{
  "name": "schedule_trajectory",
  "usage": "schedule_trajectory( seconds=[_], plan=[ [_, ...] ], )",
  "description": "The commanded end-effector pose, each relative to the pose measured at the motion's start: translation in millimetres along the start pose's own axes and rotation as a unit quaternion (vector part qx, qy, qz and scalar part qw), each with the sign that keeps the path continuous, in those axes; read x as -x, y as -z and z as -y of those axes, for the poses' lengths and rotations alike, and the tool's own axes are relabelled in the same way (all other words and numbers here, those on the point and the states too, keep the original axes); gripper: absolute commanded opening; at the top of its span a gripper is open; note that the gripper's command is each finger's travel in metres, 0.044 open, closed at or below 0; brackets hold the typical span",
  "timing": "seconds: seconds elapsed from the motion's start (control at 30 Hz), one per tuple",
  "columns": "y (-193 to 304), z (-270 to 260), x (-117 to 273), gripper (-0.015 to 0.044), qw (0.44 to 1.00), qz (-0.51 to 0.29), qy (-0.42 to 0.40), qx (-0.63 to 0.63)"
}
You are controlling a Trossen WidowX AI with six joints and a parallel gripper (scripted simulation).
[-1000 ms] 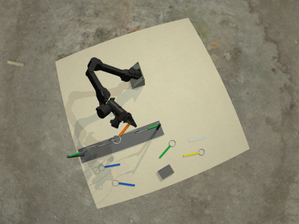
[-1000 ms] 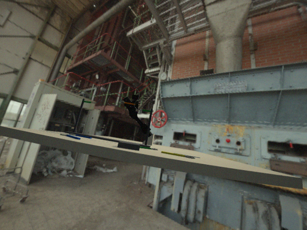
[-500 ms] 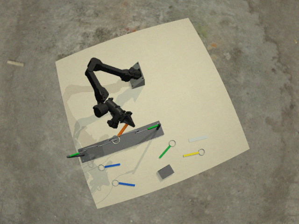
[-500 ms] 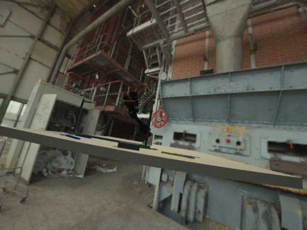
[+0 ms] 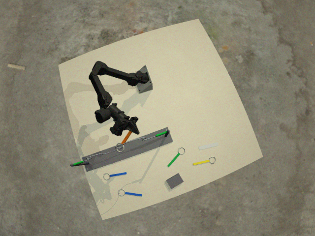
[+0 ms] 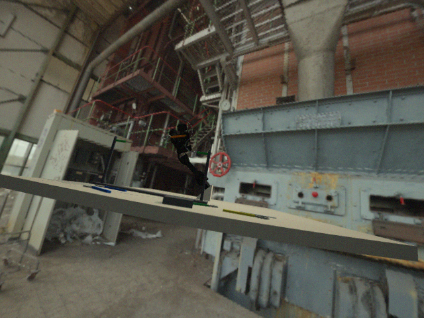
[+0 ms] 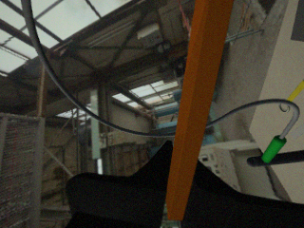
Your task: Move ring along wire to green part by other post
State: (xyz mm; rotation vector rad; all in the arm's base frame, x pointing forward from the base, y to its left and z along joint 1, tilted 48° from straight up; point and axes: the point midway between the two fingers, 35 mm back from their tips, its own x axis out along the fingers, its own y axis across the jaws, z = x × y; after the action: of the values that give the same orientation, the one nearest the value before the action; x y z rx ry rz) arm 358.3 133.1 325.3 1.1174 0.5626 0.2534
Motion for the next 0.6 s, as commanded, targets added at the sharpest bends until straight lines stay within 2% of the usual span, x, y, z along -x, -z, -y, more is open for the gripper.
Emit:
schedule_trajectory(
  seconds=[0.0,0.57],
  plan=[
    [0.8,-6.9,0.9,-0.015,1.0,-0.003,-0.004,-0.003],
    [0.4,-7.9,1.1,-0.015,0.998,0.003,0.026,0.05]
  ],
)
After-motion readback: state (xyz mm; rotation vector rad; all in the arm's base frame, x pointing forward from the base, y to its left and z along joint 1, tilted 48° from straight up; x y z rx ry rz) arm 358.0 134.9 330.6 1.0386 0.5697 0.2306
